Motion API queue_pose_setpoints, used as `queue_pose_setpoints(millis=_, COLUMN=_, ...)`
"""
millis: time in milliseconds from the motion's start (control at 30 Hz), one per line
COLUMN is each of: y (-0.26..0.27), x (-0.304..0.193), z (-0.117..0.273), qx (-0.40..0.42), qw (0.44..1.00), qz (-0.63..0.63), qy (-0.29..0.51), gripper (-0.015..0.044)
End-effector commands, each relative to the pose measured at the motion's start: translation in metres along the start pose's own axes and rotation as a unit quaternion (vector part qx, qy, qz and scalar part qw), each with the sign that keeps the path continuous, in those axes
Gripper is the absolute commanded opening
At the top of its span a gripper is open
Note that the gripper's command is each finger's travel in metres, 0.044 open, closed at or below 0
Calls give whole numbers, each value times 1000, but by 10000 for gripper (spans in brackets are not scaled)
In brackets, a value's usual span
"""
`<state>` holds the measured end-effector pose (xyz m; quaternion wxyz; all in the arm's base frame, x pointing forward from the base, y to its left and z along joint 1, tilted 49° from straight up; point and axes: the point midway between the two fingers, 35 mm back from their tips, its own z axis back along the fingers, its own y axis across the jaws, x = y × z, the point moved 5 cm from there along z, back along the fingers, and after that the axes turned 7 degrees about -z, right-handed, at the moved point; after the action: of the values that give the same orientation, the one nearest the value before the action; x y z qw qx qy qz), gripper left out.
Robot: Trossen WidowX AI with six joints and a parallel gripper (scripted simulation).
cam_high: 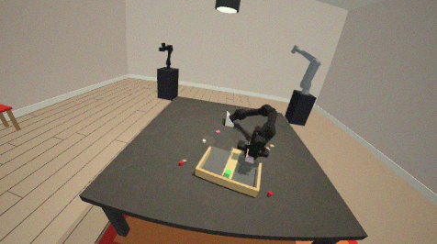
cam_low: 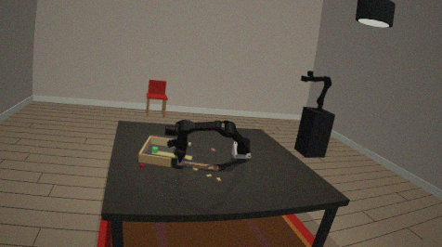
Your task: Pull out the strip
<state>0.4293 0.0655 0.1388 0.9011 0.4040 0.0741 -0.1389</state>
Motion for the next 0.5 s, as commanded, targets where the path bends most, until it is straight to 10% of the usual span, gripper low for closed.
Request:
queue_pose_setpoints(millis=0, y=2, x=-2, z=-5, qx=3, qw=1000, qz=1, qy=-1, gripper=250)
queue_pose_setpoints(millis=467, y=0, x=-1, z=-4, qx=0, qw=1000, qz=0, qy=1, gripper=111)
